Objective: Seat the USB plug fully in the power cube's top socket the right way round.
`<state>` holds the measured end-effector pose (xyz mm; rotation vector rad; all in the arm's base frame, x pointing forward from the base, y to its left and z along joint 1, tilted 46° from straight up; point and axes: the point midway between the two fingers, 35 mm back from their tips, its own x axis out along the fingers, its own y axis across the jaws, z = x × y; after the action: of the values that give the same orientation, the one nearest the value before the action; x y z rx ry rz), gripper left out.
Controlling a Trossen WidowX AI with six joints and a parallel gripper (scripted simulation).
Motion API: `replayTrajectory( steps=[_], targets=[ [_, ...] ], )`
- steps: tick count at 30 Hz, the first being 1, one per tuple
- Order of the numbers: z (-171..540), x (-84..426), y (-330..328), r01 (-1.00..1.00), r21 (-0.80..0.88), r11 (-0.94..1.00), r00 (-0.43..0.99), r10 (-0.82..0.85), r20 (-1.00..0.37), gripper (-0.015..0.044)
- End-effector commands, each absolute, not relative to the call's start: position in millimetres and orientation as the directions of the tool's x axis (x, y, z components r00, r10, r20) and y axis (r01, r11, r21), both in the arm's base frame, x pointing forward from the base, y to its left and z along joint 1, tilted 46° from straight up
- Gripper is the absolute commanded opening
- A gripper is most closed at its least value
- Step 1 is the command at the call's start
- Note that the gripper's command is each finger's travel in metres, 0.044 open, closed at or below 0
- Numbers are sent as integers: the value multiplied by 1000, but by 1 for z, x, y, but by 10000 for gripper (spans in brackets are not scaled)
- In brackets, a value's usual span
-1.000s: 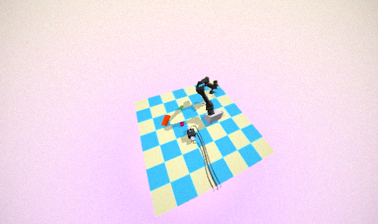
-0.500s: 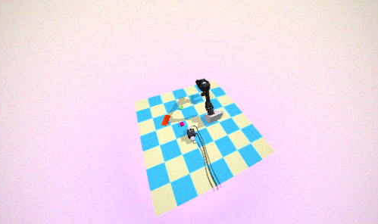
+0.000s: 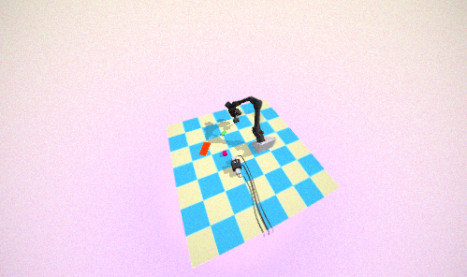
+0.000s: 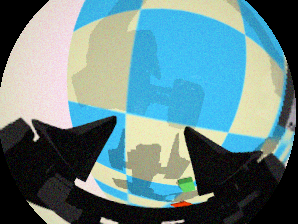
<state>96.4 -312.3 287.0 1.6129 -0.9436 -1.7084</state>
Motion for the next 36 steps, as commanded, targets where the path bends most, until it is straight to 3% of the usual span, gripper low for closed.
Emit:
replayTrajectory(
  steps=[1,7,17,24,32,36],
  targets=[
    [274,163,-299,124,792,-598,60,-792,-607,440],
    [224,250,-252,352,665,-659,149,-662,-735,440],
    [134,341,-127,680,439,-587,87,-530,-843,440],
    [75,353,-21,854,295,-428,11,-553,-833,440],
    [15,318,94,974,162,-157,11,-684,-730,440],
    [5,310,112,985,143,-101,29,-712,-701,440]
  ],
)
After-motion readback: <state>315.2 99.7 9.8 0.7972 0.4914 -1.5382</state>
